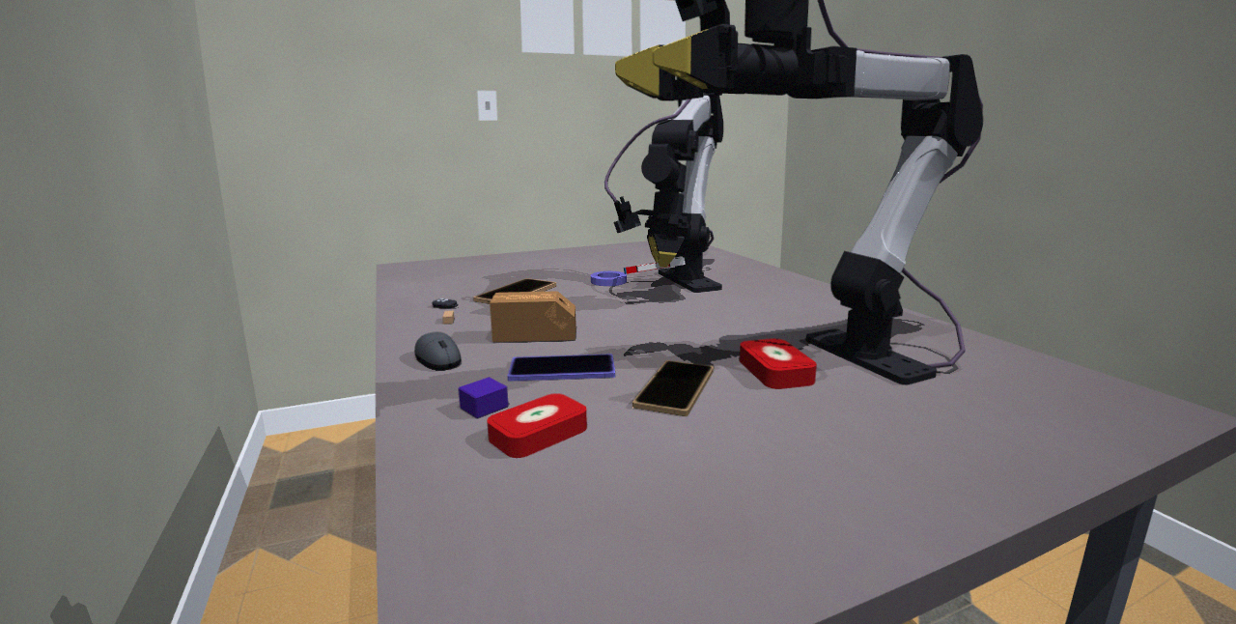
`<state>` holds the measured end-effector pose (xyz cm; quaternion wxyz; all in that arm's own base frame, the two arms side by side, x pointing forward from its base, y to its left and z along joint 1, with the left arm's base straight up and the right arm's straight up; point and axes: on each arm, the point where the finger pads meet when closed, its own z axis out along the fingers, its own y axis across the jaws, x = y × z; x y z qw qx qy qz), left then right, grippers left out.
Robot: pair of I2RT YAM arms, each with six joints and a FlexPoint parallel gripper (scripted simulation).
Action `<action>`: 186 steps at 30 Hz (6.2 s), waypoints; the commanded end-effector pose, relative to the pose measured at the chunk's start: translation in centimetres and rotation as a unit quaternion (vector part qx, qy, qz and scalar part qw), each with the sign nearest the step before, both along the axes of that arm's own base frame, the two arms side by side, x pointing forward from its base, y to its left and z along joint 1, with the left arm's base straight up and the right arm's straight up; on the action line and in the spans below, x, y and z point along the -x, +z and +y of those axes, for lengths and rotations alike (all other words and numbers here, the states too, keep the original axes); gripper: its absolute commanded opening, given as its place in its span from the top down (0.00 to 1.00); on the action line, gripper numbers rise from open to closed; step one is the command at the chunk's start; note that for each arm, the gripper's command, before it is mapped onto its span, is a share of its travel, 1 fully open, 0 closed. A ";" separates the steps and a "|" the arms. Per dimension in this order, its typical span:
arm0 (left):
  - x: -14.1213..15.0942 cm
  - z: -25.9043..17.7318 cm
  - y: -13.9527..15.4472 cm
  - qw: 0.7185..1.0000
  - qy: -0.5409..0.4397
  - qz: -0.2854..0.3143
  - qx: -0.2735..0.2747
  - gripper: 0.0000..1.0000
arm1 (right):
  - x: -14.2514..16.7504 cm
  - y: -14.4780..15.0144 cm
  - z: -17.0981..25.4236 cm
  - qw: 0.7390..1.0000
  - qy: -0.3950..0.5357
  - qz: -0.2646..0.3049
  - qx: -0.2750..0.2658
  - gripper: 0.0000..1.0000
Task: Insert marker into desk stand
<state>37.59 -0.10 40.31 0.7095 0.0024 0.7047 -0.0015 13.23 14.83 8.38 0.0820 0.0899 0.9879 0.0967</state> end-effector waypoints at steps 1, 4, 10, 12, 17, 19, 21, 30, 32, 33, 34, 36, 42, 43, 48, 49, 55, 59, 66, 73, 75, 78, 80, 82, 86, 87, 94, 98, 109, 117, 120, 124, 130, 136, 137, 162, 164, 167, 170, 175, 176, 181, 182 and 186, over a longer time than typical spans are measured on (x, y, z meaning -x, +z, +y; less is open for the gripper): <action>0.6 0.3 3.1 0.999 0.003 -0.043 0.003 0.00 | -1.7 1.1 4.8 0.992 -0.056 0.031 -0.110 1.00; 0.6 0.3 3.1 0.999 0.003 -0.043 0.003 0.00 | -3.0 1.8 6.6 0.982 -0.089 0.054 -0.156 1.00; 0.6 0.3 3.1 0.999 0.003 -0.043 0.003 0.00 | -4.7 2.5 8.6 0.966 -0.126 0.085 -0.211 1.00; 0.6 0.3 3.1 0.999 0.003 -0.043 0.003 0.00 | -5.8 3.1 9.6 0.955 -0.144 0.100 -0.240 1.00; 0.6 0.3 3.1 0.999 0.003 -0.043 0.003 0.00 | -8.5 4.3 11.7 0.922 -0.182 0.142 -0.309 1.00; 0.6 0.3 3.1 0.999 0.003 -0.043 0.003 0.00 | -9.6 4.8 12.3 0.908 -0.195 0.160 -0.335 1.00; 0.6 0.3 3.1 0.999 0.003 -0.043 0.003 0.00 | -10.8 5.3 12.9 0.892 -0.206 0.177 -0.361 1.00; 0.6 0.3 3.1 0.999 0.003 -0.043 0.003 0.00 | -15.1 7.4 13.9 0.833 -0.231 0.239 -0.443 1.00; 0.6 0.3 3.1 0.999 0.003 -0.043 0.003 0.00 | -15.4 7.1 13.8 0.823 -0.239 0.254 -0.448 1.00; 0.6 0.3 3.1 0.999 0.003 -0.043 0.003 0.00 | -15.6 6.8 13.7 0.822 -0.243 0.255 -0.447 1.00; 0.6 0.3 3.1 0.999 0.003 -0.043 0.003 0.00 | -15.6 6.8 13.7 0.823 -0.243 0.254 -0.446 1.00; 0.6 0.3 3.1 0.999 0.003 -0.043 0.003 0.00 | -14.6 5.7 13.3 0.833 -0.249 0.248 -0.428 1.00; 0.6 0.3 3.1 0.999 0.003 -0.043 0.003 0.00 | -16.6 8.2 13.4 0.836 -0.239 0.209 -0.448 1.00; 0.6 0.3 3.1 0.999 0.003 -0.043 0.003 0.00 | -16.6 8.1 13.4 0.836 -0.239 0.210 -0.448 1.00; 0.6 0.3 3.1 0.999 0.003 -0.043 0.003 0.00 | -16.6 8.4 13.3 0.835 -0.236 0.210 -0.450 1.00; 0.6 0.3 3.1 0.999 0.003 -0.043 0.003 0.00 | -16.6 8.4 13.3 0.835 -0.236 0.210 -0.450 1.00; 0.6 0.3 3.1 0.999 0.003 -0.043 0.003 0.00 | -17.3 7.3 12.9 0.837 -0.237 0.211 -0.446 1.00; 0.6 0.3 3.1 0.999 0.003 -0.043 0.003 0.00 | -17.5 6.6 12.9 0.839 -0.235 0.214 -0.442 1.00; 0.6 0.3 3.1 0.999 0.003 -0.043 0.003 0.00 | -17.9 6.1 12.7 0.840 -0.233 0.215 -0.440 1.00; 0.6 0.3 3.1 0.999 0.003 -0.043 0.003 0.00 | -17.9 7.3 12.5 0.840 -0.229 0.206 -0.447 1.00; 0.6 0.3 3.1 0.999 0.003 -0.043 0.003 0.00 | -17.7 6.7 12.7 0.839 -0.234 0.215 -0.442 1.00; 0.6 0.3 3.1 0.999 0.003 -0.043 0.003 0.00 | -17.7 7.5 13.2 0.840 -0.225 0.206 -0.449 1.00; 0.6 0.3 3.1 0.999 0.003 -0.043 0.003 0.00 | -17.9 7.5 12.8 0.838 -0.229 0.204 -0.451 1.00; 0.6 0.3 3.1 0.999 0.003 -0.043 0.003 0.00 | -17.9 7.2 12.6 0.838 -0.230 0.206 -0.450 1.00; 0.6 0.3 3.1 0.999 0.003 -0.043 0.003 0.00 | -16.9 5.4 11.9 0.839 -0.239 0.218 -0.437 1.00; 0.6 0.3 3.1 0.999 0.003 -0.043 0.003 0.00 | -17.3 6.1 12.1 0.839 -0.236 0.214 -0.441 1.00; 0.6 0.3 3.1 0.999 0.003 -0.043 0.003 0.00 | -16.5 5.2 12.3 0.839 -0.242 0.225 -0.433 1.00; 0.6 0.3 3.1 0.999 0.003 -0.043 0.003 0.00 | -17.5 6.5 13.0 0.840 -0.231 0.210 -0.443 1.00; 0.6 0.3 3.1 0.999 0.003 -0.043 0.003 0.00 | -17.7 6.0 12.6 0.840 -0.233 0.214 -0.441 1.00; 0.6 0.3 3.1 0.999 0.003 -0.043 0.003 0.00 | -18.1 5.1 12.3 0.839 -0.242 0.220 -0.435 1.00; 0.6 0.3 3.1 0.999 0.003 -0.043 0.003 0.00 | -18.3 5.7 12.4 0.840 -0.235 0.213 -0.441 1.00; 0.6 0.3 3.1 0.999 0.003 -0.043 0.003 0.00 | -17.5 5.5 12.6 0.840 -0.237 0.220 -0.436 1.00; 0.6 0.3 3.1 0.999 0.003 -0.043 0.003 0.00 | -17.4 4.2 12.5 0.839 -0.242 0.227 -0.430 1.00; 0.6 0.3 3.1 0.999 0.003 -0.043 0.003 0.00 | -18.1 5.4 12.4 0.840 -0.236 0.218 -0.438 1.00; 0.6 0.3 3.1 0.999 0.003 -0.043 0.003 0.00 | -18.4 5.1 12.2 0.839 -0.239 0.218 -0.437 1.00; 0.6 0.3 3.1 0.999 0.003 -0.043 0.003 0.00 | -18.9 4.8 12.5 0.841 -0.233 0.216 -0.439 1.00; 0.6 0.3 3.1 0.999 0.003 -0.043 0.003 0.00 | -19.1 5.4 12.3 0.840 -0.231 0.208 -0.444 1.00; 0.6 0.3 3.1 0.999 0.003 -0.043 0.003 0.00 | -19.1 4.9 12.2 0.840 -0.235 0.213 -0.441 1.00; 0.6 0.3 3.1 0.999 0.003 -0.043 0.003 0.00 | -19.2 4.5 12.2 0.840 -0.237 0.215 -0.439 1.00; 0.6 0.3 3.1 0.999 0.003 -0.043 0.003 0.00 | -19.0 5.2 12.3 0.840 -0.235 0.212 -0.441 1.00; 0.6 0.3 3.1 0.999 0.003 -0.043 0.003 0.00 | -19.0 5.2 12.3 0.840 -0.235 0.212 -0.441 1.00; 0.6 0.3 3.1 0.999 0.003 -0.043 0.003 0.00 | -19.2 5.2 12.3 0.840 -0.230 0.209 -0.444 1.00; 0.6 0.3 3.1 0.999 0.003 -0.043 0.003 0.00 | -19.4 4.7 12.2 0.840 -0.234 0.212 -0.442 1.00; 0.6 0.3 3.1 0.999 0.003 -0.043 0.003 0.00 | -19.4 4.9 12.3 0.840 -0.231 0.210 -0.443 1.00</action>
